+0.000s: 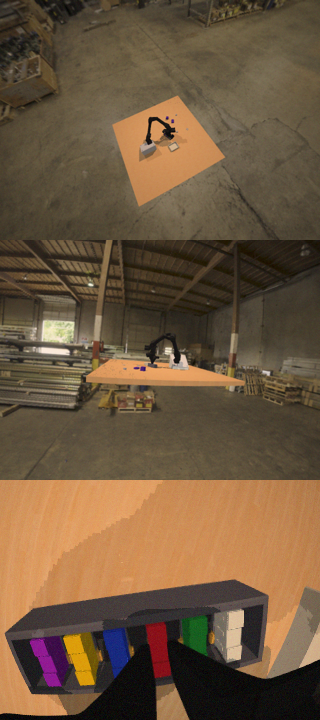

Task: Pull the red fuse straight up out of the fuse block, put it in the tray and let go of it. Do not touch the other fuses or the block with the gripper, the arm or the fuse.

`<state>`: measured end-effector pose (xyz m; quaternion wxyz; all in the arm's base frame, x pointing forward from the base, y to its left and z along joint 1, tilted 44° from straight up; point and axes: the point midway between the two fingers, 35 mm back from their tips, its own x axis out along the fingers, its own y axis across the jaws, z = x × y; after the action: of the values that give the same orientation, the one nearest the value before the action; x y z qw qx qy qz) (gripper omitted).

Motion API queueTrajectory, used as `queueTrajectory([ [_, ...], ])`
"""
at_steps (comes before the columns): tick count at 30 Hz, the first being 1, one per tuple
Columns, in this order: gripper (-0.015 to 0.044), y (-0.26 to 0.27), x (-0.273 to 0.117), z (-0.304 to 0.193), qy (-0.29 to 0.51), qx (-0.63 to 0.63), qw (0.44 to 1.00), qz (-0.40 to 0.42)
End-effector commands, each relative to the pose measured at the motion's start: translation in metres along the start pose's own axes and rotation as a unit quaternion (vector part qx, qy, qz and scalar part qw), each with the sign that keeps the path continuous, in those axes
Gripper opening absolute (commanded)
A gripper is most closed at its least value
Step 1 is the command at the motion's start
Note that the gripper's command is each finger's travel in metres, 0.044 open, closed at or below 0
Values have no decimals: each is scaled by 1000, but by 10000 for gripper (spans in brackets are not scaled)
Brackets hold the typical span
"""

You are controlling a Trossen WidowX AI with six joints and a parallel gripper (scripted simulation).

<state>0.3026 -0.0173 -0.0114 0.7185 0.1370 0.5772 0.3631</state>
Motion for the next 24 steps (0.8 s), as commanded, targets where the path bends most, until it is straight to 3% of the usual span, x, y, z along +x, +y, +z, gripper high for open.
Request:
queueTrajectory([
  [1,0,0,-2,0,0,-1,1000,0],
  [24,0,-1,-14,0,-1,0,1000,0],
])
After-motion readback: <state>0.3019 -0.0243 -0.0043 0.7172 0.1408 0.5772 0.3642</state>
